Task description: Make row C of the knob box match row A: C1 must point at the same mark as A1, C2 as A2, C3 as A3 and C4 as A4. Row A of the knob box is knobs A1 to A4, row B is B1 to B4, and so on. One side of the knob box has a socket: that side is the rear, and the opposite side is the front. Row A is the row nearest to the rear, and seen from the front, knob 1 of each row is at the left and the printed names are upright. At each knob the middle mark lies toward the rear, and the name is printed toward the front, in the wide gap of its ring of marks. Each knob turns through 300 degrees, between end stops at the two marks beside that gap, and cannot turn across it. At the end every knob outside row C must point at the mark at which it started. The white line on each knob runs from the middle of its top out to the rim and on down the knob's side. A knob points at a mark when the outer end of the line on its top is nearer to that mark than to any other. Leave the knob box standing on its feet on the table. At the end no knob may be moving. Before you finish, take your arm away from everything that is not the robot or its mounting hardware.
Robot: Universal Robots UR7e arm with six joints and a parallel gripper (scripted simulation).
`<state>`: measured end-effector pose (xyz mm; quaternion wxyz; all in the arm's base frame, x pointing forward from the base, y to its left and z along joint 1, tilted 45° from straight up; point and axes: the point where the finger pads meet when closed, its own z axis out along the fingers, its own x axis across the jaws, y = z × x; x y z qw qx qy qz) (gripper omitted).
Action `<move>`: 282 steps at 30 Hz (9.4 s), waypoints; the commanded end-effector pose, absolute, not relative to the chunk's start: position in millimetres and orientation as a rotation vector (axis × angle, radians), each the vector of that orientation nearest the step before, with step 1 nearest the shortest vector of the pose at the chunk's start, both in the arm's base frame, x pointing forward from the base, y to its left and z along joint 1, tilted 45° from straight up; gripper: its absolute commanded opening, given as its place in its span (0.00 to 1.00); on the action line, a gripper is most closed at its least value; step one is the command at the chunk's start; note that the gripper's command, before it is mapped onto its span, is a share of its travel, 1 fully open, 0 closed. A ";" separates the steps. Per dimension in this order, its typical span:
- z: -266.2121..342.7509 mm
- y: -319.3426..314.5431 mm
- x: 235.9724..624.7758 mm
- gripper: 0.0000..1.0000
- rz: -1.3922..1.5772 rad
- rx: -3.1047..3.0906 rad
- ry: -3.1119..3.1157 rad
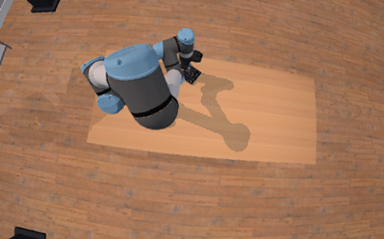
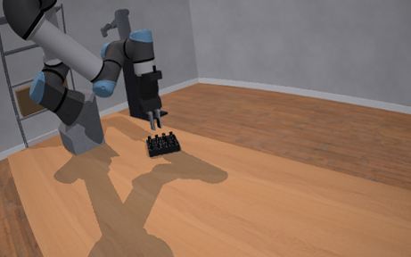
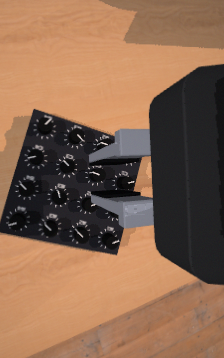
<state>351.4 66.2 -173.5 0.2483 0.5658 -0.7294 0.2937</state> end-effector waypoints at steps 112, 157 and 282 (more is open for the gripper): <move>-160.8 76.7 345.9 0.46 0.135 2.325 -0.417; -183.2 53.8 343.7 0.46 0.131 2.324 -0.415; -195.8 40.7 342.3 0.46 0.131 2.324 -0.415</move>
